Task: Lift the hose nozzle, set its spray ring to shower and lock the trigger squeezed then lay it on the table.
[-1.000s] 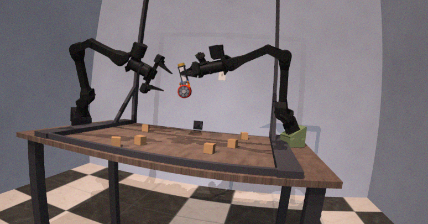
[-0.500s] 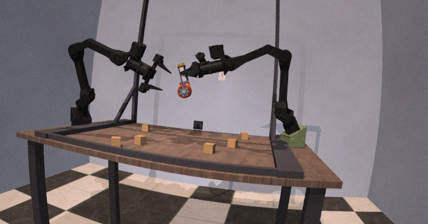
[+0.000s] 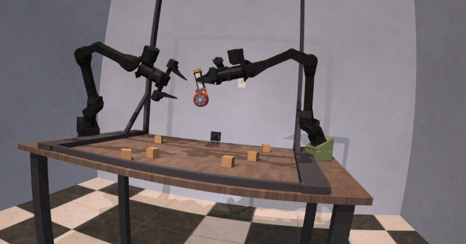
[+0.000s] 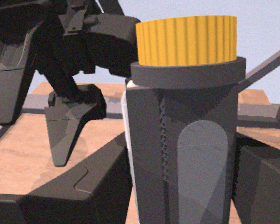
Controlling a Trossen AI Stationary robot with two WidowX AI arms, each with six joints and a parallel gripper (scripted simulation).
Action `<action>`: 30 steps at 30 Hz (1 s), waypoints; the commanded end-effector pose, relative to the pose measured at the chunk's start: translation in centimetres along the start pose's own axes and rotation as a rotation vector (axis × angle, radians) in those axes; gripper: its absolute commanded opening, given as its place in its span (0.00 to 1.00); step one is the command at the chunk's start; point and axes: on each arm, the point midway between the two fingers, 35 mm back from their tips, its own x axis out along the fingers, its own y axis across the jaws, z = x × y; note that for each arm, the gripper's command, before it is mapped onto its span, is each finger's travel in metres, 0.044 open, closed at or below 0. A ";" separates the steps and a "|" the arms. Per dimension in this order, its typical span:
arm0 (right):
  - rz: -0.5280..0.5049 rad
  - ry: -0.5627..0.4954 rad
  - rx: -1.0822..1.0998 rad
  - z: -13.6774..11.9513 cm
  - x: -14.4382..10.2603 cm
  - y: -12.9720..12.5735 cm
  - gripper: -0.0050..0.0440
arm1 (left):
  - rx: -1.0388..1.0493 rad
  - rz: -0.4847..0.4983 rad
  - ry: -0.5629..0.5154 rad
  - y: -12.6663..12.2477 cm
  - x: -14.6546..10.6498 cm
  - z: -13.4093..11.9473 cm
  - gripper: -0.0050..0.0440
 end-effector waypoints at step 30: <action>-0.211 0.004 0.029 0.1 2.2 1.8 0.93 | -0.007 0.005 -0.038 0.4 -0.4 1.5 0.45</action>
